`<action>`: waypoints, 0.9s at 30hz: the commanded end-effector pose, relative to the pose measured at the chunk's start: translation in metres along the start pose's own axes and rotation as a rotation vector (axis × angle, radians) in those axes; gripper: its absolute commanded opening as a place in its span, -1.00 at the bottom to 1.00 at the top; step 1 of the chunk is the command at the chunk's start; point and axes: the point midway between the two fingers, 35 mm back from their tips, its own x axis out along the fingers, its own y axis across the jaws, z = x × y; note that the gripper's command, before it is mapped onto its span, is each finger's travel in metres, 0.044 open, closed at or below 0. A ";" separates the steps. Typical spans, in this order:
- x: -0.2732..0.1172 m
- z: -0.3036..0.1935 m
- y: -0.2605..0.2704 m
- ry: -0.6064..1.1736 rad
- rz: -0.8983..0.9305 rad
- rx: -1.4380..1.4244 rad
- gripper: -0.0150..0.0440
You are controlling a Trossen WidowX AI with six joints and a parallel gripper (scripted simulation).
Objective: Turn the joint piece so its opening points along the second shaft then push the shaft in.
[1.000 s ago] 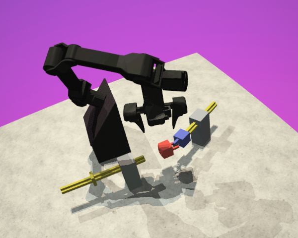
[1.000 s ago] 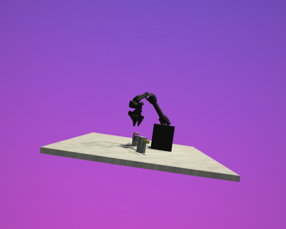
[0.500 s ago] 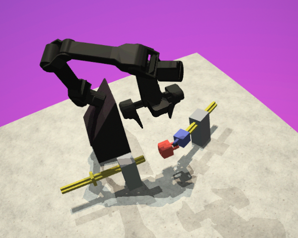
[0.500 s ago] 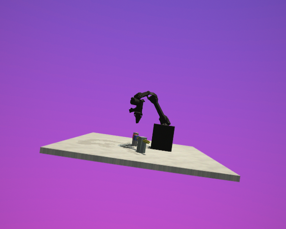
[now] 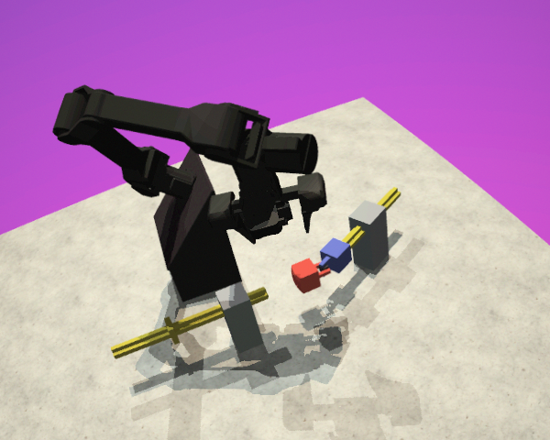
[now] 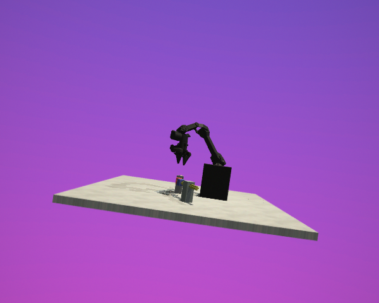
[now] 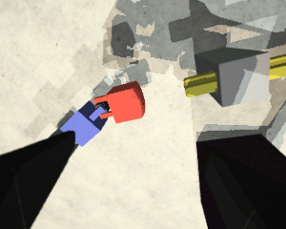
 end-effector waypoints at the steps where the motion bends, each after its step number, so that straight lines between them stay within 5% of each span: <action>1: 0.006 0.004 -0.009 0.040 0.031 0.130 1.00; 27: 0.032 0.025 -0.060 0.270 0.225 0.971 1.00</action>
